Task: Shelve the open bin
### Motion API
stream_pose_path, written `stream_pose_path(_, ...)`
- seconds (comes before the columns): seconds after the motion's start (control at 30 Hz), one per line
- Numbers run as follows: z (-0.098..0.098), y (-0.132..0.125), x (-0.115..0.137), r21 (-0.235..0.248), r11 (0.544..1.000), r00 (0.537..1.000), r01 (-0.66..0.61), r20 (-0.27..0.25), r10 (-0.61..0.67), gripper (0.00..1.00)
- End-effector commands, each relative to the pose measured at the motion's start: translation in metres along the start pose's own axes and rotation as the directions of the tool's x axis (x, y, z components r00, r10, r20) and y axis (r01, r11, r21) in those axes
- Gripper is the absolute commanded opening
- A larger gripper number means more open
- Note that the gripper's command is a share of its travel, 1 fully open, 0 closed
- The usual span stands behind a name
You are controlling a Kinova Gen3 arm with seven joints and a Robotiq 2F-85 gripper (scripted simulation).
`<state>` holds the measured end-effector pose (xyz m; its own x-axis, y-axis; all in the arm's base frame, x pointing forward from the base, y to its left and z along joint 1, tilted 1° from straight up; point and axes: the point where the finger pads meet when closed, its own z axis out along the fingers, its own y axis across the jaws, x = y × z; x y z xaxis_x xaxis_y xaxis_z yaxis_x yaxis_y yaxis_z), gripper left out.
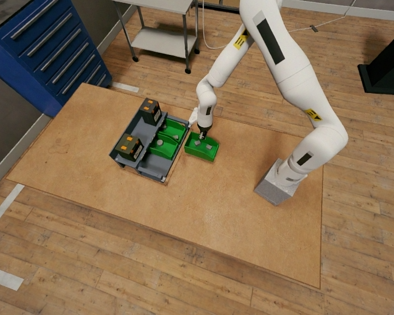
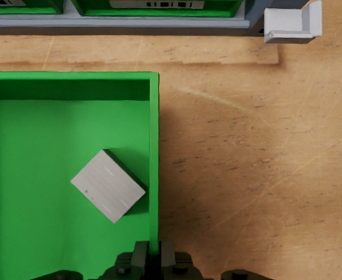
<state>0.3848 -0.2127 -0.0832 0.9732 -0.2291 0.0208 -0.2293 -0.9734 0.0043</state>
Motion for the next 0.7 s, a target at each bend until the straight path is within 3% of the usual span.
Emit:
stream_pose_path(0.0,-0.001,0.000,0.001,-0.003,1.000,1.000,0.002,-0.003,-0.002,0.10)
stream_pose_path(0.2,-0.001,0.000,0.001,-0.003,1.000,1.000,0.002,-0.003,-0.002,0.10)
stream_pose_path(0.37,0.000,-0.030,0.000,-0.003,1.000,1.000,0.002,-0.003,-0.002,0.10)
stream_pose_path(0.67,0.000,-0.030,0.000,-0.003,1.000,1.000,0.002,-0.003,-0.002,0.10)
